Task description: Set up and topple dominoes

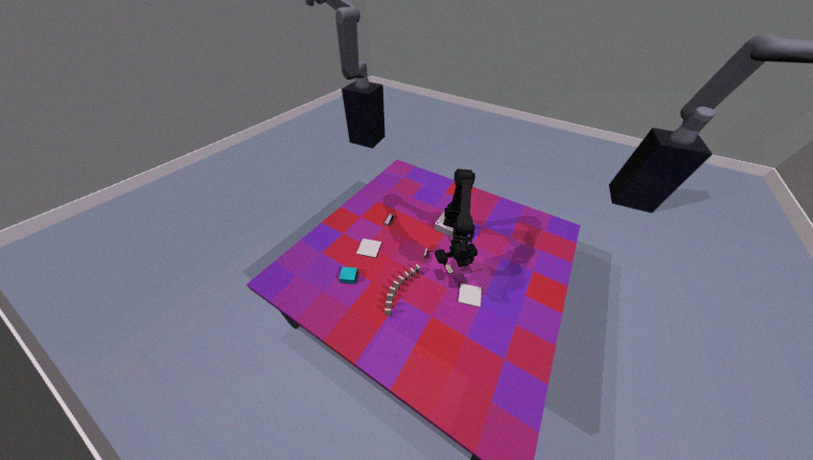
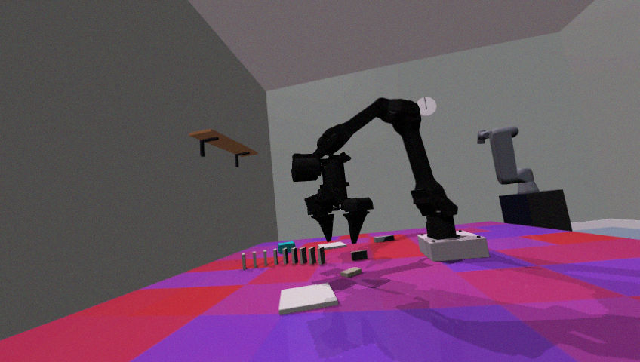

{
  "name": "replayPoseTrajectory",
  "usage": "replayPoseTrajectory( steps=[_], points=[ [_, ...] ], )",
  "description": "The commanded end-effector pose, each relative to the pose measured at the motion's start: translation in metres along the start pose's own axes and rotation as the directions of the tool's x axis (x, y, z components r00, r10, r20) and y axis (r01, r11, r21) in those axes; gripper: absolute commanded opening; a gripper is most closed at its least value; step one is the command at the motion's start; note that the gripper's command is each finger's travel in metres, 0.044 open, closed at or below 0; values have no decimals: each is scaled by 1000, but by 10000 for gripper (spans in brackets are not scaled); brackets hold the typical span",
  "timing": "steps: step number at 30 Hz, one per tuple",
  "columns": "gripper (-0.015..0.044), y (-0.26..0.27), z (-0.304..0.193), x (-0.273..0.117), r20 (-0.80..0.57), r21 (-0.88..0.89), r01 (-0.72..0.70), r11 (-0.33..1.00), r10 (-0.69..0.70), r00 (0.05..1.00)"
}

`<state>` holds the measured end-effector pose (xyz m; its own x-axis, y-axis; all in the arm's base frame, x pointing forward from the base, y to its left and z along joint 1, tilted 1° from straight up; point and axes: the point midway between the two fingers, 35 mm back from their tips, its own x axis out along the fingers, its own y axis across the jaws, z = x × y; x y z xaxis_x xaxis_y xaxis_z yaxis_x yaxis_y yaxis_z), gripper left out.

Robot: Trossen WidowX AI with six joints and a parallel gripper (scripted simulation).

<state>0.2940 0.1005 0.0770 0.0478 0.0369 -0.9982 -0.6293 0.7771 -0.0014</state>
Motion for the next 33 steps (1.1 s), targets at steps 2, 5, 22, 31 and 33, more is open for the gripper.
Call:
replayPoseTrajectory(
  steps=[2, 5, 22, 31, 33],
  points=[
    [440, 2, -1, 38, -11, -12, -3, 1000, 3, 1000],
    [440, 3, -3, 63, -11, -12, -3, 1000, 3, 1000],
    [440, 1, -5, 79, -11, -12, -3, 1000, 3, 1000],
    [282, 1, -5, 79, -11, -12, -3, 1000, 3, 1000],
    [230, 1, -5, 79, -11, -12, -3, 1000, 3, 1000]
  ],
)
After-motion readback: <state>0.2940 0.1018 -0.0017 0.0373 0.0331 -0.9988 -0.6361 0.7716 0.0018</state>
